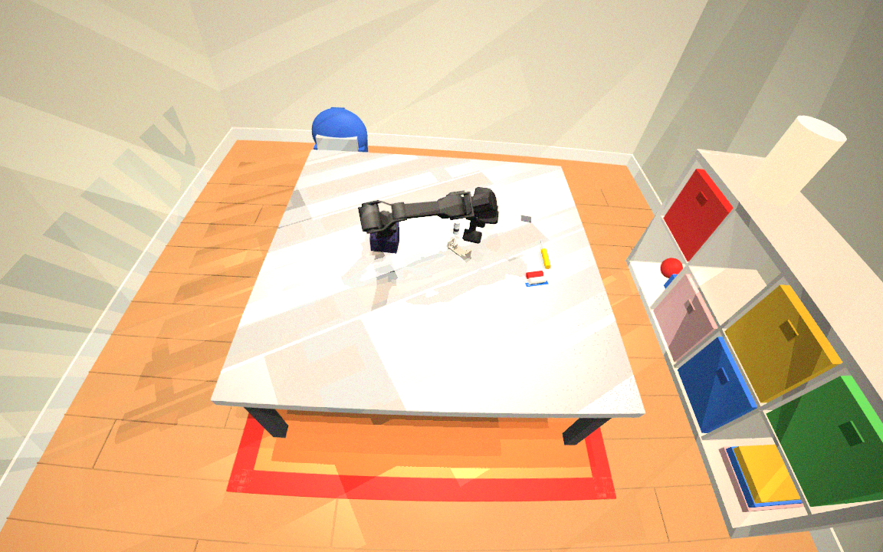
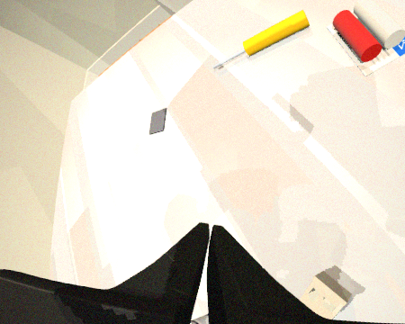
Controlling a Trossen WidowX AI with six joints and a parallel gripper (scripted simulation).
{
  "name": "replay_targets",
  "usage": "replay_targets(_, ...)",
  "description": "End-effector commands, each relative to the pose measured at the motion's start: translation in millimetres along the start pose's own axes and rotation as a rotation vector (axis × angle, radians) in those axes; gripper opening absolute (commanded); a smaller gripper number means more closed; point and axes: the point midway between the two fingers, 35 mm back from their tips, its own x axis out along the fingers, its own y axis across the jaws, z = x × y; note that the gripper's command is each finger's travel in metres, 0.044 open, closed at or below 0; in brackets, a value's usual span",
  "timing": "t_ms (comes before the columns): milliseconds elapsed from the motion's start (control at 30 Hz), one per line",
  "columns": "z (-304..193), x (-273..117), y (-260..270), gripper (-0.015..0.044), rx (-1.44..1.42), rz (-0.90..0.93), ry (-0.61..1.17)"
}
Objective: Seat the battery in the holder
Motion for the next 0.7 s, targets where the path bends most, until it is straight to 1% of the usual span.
replay_targets(0,-41,23,12,0.0,-0.069,-0.142,0.198)
replay_targets(167,-93,38,19,0.0,-0.222,-0.389,0.406)
replay_targets(267,-117,41,21,0.0,-0.342,-0.552,0.486)
replay_targets(333,-125,41,22,0.0,-0.401,-0.624,0.51)
replay_targets(533,-127,42,21,0.0,-0.409,-0.633,0.512)
replay_targets(667,-136,68,0,0.0,-0.409,-0.632,0.511)
